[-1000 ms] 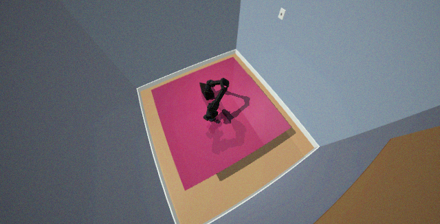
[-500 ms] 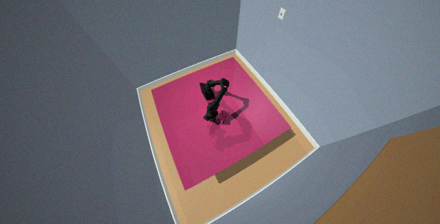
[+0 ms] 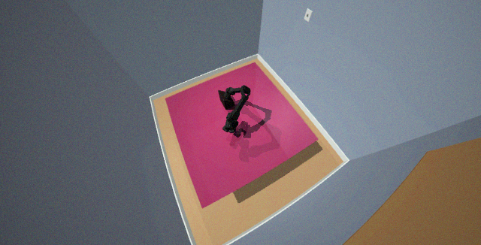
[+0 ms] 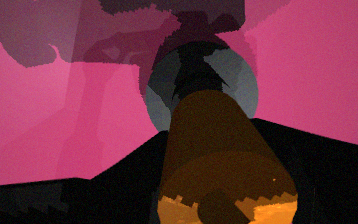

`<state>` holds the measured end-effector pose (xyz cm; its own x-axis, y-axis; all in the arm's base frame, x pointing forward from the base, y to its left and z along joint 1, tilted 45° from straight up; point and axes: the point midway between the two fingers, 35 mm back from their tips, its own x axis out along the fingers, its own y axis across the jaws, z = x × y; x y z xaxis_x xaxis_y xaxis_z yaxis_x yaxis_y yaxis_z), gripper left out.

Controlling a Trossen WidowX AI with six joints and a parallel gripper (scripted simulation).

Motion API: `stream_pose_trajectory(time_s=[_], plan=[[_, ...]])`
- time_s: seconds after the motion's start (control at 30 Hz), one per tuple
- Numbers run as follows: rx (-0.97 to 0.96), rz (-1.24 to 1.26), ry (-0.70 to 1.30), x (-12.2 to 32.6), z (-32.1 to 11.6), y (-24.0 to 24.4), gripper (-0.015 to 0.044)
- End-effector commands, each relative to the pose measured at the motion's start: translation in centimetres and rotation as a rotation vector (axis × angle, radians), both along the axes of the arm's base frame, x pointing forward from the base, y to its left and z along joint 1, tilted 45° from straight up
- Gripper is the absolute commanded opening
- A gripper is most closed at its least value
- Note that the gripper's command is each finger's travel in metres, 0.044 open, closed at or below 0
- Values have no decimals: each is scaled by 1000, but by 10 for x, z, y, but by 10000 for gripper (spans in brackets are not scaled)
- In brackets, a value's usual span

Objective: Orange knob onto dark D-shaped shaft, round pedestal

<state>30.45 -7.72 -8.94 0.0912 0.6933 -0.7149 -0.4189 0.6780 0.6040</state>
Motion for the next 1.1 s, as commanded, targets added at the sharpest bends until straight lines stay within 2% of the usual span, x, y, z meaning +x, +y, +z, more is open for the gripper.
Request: stream_pose_trajectory(time_s=[0.0,0.13,1.07], plan=[[-7,49,-50,1,1,-1,0],[-18,137,-136,1,-1,0,0],[-18,137,-136,1,1,-1,0]])
